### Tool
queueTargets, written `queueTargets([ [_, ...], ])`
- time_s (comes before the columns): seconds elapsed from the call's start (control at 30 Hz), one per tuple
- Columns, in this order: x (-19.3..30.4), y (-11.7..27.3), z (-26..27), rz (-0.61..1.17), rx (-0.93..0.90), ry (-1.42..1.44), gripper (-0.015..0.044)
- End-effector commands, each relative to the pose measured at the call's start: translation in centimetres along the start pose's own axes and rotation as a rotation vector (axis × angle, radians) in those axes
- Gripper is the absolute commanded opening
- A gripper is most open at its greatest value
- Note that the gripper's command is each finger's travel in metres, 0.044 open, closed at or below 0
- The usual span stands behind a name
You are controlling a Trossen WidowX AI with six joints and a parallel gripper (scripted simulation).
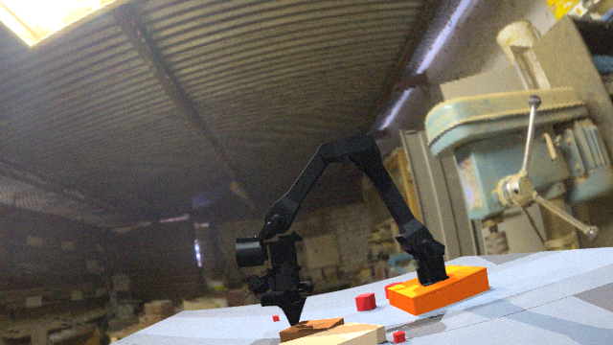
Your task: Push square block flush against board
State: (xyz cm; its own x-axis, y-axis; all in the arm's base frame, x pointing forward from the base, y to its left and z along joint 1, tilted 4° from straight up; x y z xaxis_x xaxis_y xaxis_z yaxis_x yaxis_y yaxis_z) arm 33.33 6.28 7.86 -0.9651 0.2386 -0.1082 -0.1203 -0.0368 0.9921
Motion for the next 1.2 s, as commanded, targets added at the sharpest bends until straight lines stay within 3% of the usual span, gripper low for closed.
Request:
queueTargets([
  [0.0,1.3,-0.7,0.1,0.036,0.005,0.006,0.0],
  [0.6,3.7,-0.6,0.3,0.038,0.005,0.006,0.0],
  [1.17,1.4,-0.7,0.6,0.036,0.004,0.006,0.0],
])
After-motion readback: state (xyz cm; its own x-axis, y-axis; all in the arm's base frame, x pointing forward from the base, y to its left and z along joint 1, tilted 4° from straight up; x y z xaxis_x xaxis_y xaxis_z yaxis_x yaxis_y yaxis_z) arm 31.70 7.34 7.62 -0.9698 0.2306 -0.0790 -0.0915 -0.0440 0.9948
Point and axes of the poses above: the point midway between the two fingers, 35 mm back from their tips, its own y axis back along the fingers, its own z axis across the jaws, x = y × z, the point moved 5 cm from there along y, back along the fingers, and after that the axes turned 6 degrees about -y, right-handed, at the moved point
